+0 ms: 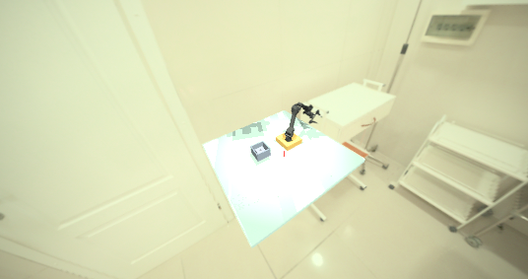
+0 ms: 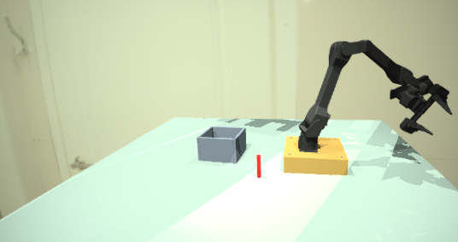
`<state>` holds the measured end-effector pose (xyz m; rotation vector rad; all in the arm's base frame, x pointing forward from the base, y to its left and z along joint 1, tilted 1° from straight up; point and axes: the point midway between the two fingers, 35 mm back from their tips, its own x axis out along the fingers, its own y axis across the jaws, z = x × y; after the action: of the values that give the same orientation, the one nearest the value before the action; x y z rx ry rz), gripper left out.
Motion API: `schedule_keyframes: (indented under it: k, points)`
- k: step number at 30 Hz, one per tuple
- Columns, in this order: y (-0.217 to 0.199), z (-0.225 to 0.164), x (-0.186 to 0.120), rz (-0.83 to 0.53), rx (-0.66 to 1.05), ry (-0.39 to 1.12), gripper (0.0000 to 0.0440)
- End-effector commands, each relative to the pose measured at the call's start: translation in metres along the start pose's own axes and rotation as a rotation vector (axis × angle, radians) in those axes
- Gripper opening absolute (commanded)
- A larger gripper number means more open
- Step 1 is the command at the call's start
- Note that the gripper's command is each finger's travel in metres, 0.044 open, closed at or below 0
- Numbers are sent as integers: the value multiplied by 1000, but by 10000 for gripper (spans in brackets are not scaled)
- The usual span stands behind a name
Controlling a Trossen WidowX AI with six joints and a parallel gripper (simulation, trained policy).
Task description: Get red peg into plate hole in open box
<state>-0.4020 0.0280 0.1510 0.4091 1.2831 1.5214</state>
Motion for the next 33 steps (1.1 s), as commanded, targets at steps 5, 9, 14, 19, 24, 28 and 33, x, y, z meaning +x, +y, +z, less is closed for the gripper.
schedule_keyframes:
  k: [5, 9, 14, 19, 24, 28, 33]
  points:
    - [4, -27, -41, 10, -35, 142, 440]
    - [5, -41, -81, 27, -122, 251, 440]
    - [5, -52, -131, 57, -232, 385, 440]
    - [4, -57, -183, 97, -341, 518, 440]
    - [1, -55, -234, 147, -451, 646, 440]
    - [-5, -48, -273, 193, -540, 744, 440]
    - [-14, -34, -320, 257, -652, 863, 440]
